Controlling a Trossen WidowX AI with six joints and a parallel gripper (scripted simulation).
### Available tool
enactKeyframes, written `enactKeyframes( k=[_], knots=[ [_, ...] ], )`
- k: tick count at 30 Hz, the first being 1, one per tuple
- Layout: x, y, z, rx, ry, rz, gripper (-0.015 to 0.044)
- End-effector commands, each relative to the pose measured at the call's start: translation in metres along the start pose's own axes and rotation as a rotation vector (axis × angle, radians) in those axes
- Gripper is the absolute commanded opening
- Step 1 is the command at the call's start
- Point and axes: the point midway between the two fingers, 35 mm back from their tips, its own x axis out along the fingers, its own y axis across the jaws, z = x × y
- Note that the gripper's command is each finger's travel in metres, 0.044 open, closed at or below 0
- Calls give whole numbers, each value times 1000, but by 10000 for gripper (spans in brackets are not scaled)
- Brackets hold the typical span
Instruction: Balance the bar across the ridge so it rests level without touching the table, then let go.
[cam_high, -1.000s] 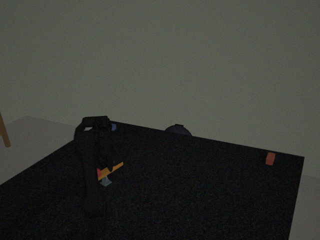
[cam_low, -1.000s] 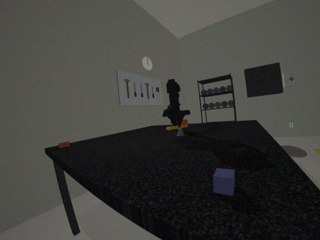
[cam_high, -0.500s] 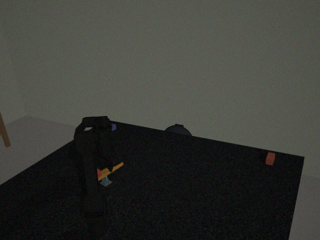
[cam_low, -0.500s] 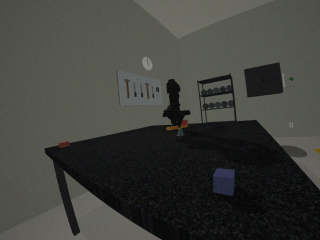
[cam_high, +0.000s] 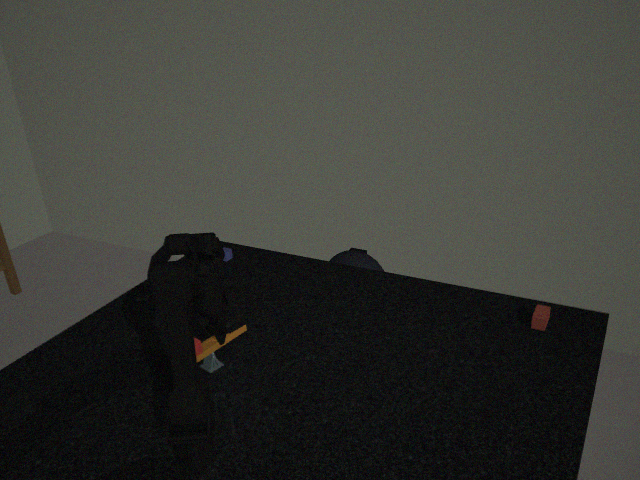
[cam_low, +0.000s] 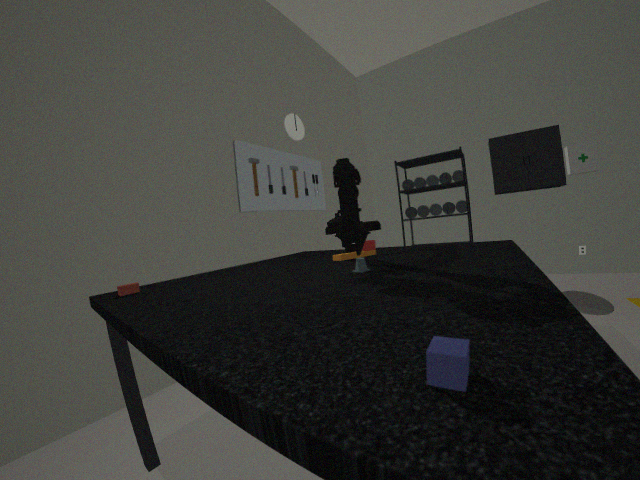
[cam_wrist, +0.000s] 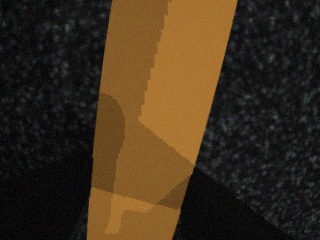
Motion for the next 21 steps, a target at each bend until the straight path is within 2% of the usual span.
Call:
enactKeyframes(
  k=[1,21],
  knots=[
    [1,0,0,0,1,1,0],
    [2,0,0,0,1,1,0]
  ],
)
